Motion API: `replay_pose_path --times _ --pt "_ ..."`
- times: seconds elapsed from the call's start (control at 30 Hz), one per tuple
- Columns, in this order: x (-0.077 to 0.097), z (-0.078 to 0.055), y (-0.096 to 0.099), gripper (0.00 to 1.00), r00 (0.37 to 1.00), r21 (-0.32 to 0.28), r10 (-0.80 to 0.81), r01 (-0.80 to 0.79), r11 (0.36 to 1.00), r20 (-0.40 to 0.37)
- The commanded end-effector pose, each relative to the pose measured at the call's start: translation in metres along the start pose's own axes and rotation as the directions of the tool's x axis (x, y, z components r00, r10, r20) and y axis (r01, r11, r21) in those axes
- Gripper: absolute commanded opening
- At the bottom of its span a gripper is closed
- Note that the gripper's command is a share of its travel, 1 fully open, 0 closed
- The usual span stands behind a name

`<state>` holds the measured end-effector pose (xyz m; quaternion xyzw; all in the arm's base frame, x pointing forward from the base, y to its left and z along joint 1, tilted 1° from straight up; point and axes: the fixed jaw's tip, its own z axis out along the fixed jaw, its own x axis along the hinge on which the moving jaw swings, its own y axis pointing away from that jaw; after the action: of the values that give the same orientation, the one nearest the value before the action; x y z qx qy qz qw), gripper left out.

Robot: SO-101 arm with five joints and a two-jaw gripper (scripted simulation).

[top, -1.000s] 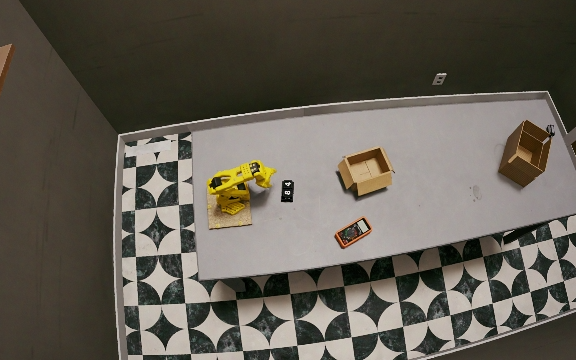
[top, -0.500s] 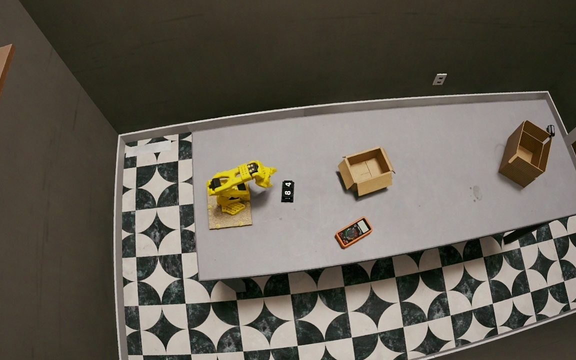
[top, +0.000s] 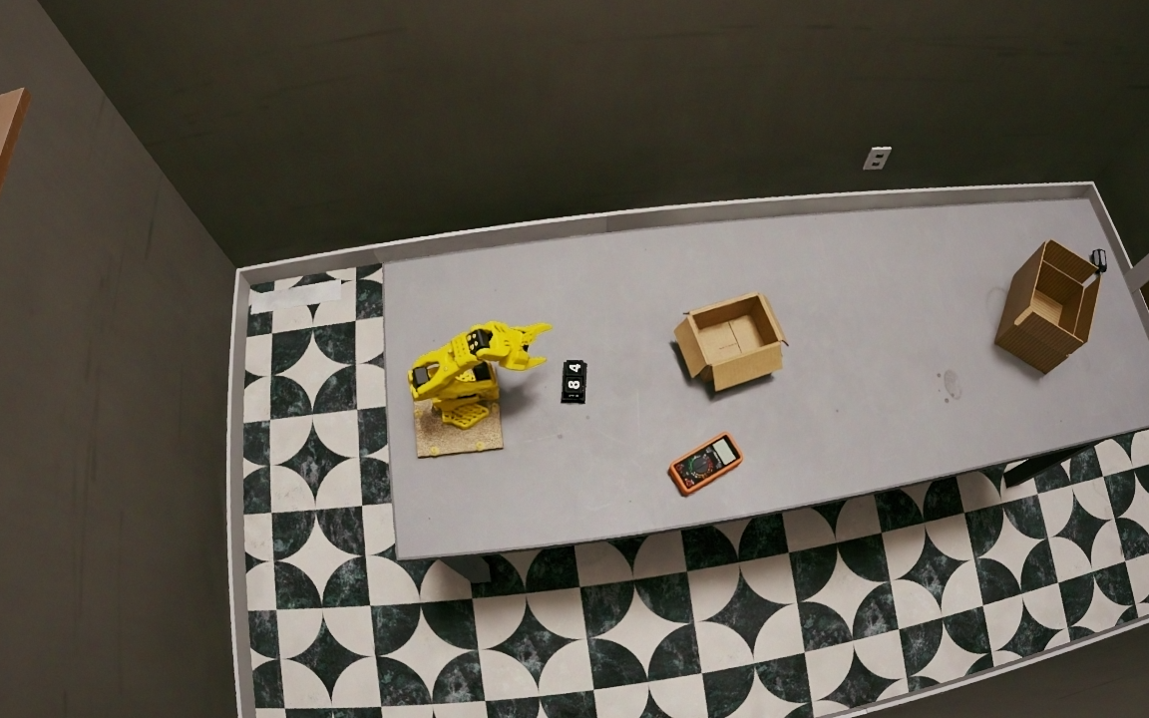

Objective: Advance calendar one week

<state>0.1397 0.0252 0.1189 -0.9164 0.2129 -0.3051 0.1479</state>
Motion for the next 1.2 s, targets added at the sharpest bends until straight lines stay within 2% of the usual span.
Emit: replay_pose_path --times 0.0,0.8,1.17 --pt "0.002 -0.004 -0.003 0.35 0.999 0.044 -0.016 0.018 0.999 -0.044" --pt "0.005 -0.007 -0.005 0.35 0.995 0.044 -0.081 0.084 0.995 -0.054" --pt "0.014 -0.009 -0.010 0.35 0.957 0.016 -0.287 0.287 0.958 -0.035"
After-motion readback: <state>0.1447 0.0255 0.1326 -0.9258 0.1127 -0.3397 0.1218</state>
